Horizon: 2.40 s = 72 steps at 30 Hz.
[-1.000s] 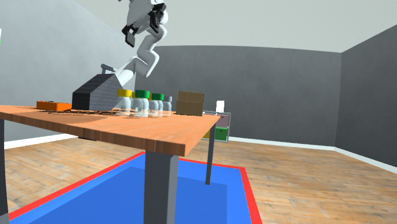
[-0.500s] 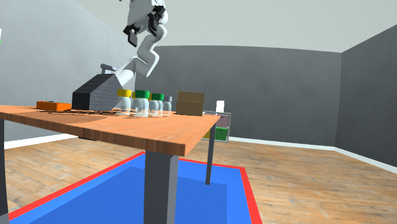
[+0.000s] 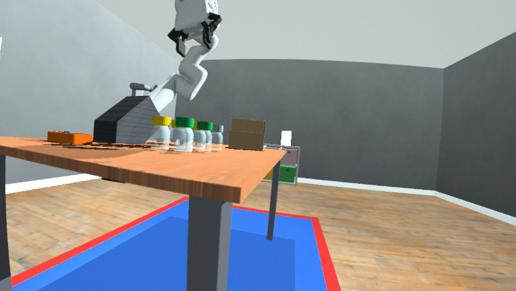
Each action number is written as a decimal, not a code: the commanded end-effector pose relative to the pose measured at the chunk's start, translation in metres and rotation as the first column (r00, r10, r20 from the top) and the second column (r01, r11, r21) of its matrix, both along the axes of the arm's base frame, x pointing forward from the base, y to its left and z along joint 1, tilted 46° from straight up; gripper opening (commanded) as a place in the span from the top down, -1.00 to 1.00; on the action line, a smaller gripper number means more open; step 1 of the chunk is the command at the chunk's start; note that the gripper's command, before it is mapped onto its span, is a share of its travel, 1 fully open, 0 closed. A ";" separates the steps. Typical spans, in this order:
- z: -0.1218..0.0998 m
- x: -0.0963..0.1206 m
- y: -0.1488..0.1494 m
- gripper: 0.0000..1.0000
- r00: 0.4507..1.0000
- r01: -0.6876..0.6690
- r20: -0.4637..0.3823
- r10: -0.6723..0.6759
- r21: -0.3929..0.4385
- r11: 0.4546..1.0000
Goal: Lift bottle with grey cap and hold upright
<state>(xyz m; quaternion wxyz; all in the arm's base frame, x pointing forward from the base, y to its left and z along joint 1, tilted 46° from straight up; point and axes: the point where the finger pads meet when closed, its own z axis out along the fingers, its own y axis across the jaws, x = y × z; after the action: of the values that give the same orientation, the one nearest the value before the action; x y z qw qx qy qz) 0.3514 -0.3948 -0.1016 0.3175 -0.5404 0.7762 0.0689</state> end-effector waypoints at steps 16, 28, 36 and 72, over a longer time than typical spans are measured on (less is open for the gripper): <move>0.116 -0.060 0.069 -0.58 0.949 -0.299 0.101 0.298 -0.001 0.954; 0.170 -0.106 0.127 -0.58 0.877 -0.461 0.156 0.455 0.002 0.888; 0.193 -0.132 0.159 -0.58 0.832 -0.533 0.184 0.523 0.006 0.846; 0.197 -0.139 0.168 -0.58 0.819 -0.552 0.192 0.540 0.008 0.834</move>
<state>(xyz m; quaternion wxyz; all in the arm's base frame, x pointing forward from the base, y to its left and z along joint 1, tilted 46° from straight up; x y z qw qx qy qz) 0.2129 -0.2249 0.0953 0.3715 -0.7336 0.5531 0.1335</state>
